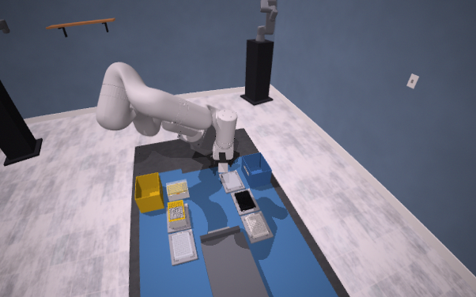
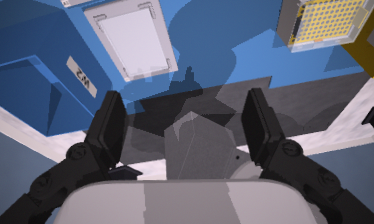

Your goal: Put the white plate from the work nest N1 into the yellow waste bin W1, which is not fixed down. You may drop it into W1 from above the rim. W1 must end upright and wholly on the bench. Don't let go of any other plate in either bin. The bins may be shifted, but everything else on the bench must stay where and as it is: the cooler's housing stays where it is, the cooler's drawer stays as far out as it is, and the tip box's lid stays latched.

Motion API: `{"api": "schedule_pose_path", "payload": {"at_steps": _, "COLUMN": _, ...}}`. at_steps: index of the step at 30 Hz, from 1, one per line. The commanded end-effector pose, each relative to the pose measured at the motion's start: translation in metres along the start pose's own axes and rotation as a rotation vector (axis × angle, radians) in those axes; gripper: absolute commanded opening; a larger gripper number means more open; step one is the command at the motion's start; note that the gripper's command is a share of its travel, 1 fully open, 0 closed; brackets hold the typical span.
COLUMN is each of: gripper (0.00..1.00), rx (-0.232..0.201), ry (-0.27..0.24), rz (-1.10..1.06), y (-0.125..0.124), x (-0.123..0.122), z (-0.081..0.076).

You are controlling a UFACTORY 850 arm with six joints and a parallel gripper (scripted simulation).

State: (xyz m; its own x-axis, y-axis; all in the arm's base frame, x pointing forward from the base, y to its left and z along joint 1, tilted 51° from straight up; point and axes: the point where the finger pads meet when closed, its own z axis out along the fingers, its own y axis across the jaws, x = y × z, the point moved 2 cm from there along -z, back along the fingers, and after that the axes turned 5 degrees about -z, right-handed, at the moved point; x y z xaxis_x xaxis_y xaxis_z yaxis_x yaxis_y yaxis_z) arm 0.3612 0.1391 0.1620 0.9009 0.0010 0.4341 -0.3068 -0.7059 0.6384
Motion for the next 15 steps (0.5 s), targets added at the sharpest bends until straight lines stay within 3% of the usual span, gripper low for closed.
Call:
{"api": "schedule_pose_path", "payload": {"at_steps": 1, "gripper": 1.00, "rx": 0.009, "ry": 0.007, "rz": -0.006, "y": 0.014, "x": 0.010, "z": -0.001}}
{"api": "schedule_pose_path", "payload": {"at_steps": 3, "gripper": 1.00, "rx": 0.035, "ry": 0.046, "rz": -0.053, "y": 0.023, "x": 0.014, "z": -0.001}}
{"api": "schedule_pose_path", "payload": {"at_steps": 7, "gripper": 1.00, "rx": 0.036, "ry": 0.047, "rz": -0.054, "y": 0.037, "x": 0.022, "z": -0.001}}
{"api": "schedule_pose_path", "payload": {"at_steps": 9, "gripper": 1.00, "rx": 0.058, "ry": 0.089, "rz": -0.101, "y": 0.047, "x": 0.025, "z": -0.001}}
{"api": "schedule_pose_path", "payload": {"at_steps": 14, "gripper": 1.00, "rx": 0.059, "ry": 0.090, "rz": -0.102, "y": 0.060, "x": 0.031, "z": -0.001}}
{"api": "schedule_pose_path", "payload": {"at_steps": 15, "gripper": 1.00, "rx": 0.068, "ry": 0.112, "rz": -0.125, "y": 0.065, "x": 0.032, "z": -0.001}}
